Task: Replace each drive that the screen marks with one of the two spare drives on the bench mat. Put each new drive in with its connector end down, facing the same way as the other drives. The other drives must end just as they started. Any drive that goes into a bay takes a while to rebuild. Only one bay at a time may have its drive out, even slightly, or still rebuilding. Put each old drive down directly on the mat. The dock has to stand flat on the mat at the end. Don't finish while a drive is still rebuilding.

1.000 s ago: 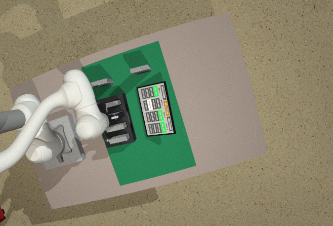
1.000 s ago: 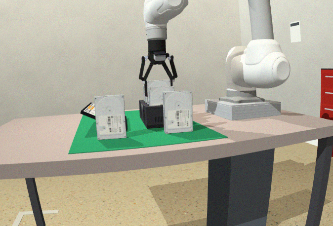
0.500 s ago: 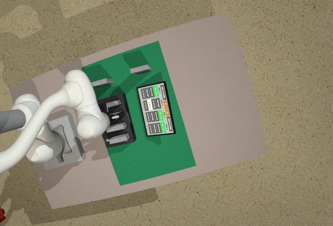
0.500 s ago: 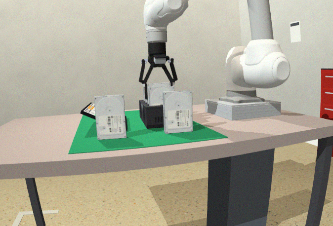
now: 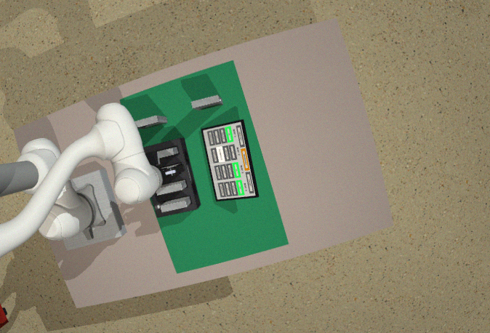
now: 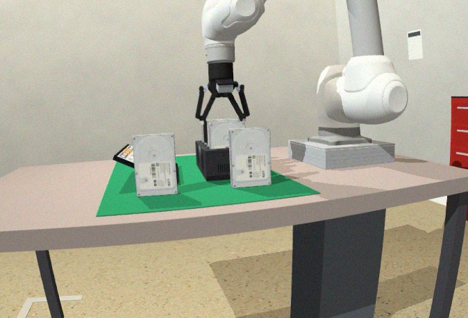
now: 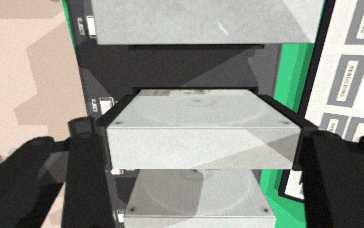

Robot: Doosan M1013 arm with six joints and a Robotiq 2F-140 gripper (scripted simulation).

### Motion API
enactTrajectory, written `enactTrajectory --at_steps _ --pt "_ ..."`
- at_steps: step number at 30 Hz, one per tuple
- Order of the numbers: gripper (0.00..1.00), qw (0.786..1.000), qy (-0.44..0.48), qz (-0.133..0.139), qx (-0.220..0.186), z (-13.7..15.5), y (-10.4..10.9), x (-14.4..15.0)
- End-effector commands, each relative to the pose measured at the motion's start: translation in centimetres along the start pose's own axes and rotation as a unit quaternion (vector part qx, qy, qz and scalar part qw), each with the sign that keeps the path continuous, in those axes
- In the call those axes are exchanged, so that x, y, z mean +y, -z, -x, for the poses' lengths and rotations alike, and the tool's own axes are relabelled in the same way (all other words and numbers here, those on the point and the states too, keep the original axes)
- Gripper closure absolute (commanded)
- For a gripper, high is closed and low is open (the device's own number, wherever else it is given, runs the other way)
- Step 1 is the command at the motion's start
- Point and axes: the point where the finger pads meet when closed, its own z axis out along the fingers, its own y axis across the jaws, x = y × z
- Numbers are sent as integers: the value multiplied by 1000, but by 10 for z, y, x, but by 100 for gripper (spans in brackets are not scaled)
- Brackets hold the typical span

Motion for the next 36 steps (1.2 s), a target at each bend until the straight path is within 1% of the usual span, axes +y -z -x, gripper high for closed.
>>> enactTrajectory --at_steps 1,36 --pt "90 1000 0 0 0 0 0 0" --pt "90 1000 0 0 0 0 -4 0"
